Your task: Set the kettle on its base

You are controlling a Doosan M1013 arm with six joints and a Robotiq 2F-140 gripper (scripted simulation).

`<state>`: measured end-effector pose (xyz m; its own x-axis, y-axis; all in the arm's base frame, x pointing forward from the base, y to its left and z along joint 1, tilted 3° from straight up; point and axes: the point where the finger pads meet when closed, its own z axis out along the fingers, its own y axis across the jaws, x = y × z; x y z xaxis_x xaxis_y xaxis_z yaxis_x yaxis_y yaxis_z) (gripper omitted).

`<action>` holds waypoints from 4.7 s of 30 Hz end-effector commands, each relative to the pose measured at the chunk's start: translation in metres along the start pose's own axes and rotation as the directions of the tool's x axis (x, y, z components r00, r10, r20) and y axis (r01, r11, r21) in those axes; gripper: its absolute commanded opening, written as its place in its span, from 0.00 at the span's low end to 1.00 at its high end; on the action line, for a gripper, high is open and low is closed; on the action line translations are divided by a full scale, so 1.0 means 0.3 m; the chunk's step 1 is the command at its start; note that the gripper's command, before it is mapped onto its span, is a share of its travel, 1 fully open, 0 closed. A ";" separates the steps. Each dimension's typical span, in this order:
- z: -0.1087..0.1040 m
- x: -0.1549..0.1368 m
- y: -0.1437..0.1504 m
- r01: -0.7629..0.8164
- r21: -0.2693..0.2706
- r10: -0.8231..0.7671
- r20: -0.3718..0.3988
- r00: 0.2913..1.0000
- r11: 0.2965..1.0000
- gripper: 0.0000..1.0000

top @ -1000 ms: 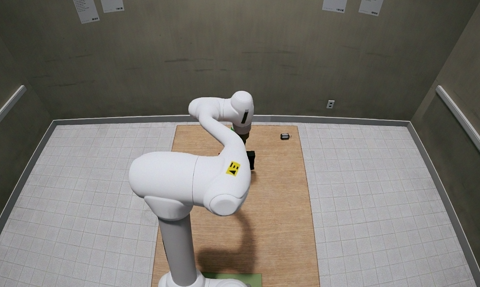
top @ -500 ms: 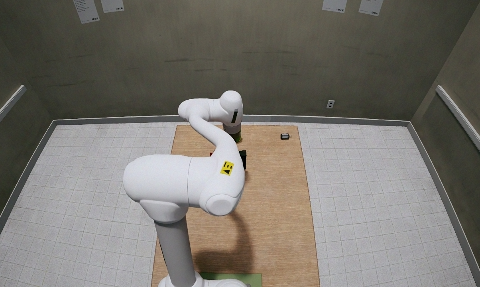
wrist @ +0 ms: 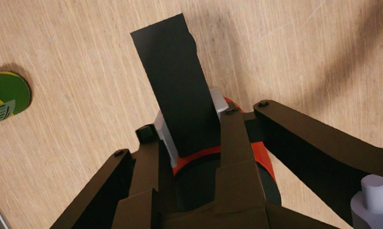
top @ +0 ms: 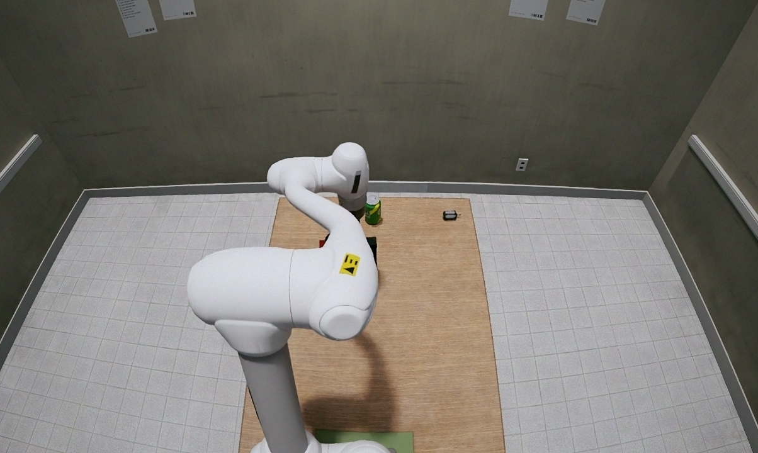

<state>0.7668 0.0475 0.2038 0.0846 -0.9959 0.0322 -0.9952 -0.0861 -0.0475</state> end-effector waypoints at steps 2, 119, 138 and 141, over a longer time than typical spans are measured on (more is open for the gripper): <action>-0.004 -0.035 -0.007 0.000 0.002 0.000 0.000 1.000 1.000 0.10; 0.046 -0.185 -0.028 0.000 0.002 0.000 0.000 1.000 1.000 0.10; 0.066 -0.185 -0.028 0.000 0.002 0.000 0.000 1.000 1.000 0.10; 0.066 -0.185 -0.028 0.000 0.002 0.000 0.000 1.000 1.000 0.10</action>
<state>0.7712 0.1029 0.1816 0.0844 -0.9959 0.0325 -0.9952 -0.0859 -0.0474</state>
